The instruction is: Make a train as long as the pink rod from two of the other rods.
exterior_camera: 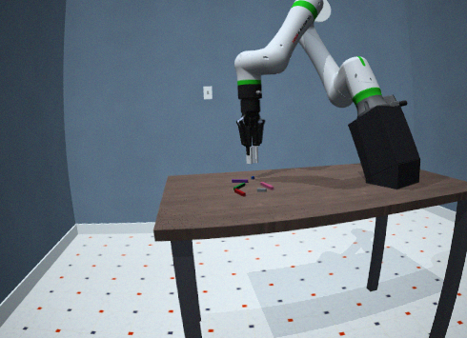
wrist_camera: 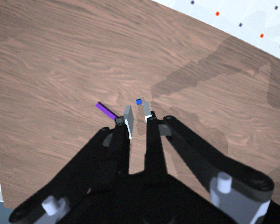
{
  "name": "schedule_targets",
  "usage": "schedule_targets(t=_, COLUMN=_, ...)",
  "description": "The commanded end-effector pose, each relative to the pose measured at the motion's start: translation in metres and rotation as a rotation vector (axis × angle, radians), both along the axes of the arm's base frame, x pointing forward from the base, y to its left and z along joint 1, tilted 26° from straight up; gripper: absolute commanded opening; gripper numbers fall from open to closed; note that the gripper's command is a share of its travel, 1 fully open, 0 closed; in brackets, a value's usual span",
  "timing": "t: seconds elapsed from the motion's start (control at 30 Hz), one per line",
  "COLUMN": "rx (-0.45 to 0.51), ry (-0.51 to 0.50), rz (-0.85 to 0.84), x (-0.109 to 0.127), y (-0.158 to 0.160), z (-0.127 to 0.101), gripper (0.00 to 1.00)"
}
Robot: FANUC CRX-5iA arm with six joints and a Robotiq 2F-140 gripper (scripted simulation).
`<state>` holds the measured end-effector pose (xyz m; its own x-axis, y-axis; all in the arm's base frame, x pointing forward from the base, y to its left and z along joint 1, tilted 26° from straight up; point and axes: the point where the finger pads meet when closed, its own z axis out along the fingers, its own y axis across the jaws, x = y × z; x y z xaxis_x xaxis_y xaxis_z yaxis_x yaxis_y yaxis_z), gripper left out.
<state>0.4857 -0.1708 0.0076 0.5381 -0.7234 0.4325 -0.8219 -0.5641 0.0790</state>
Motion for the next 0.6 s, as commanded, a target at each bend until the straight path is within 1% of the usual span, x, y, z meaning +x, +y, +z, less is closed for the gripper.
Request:
schedule_targets(t=0.0, rx=0.0, ry=0.0, rz=0.0, x=0.001, y=-0.001, z=-0.003, gripper=0.15)
schedule_targets(t=0.57, rx=0.0, ry=0.0, rz=0.0, x=0.005, y=-0.011, z=-0.023, gripper=0.15)
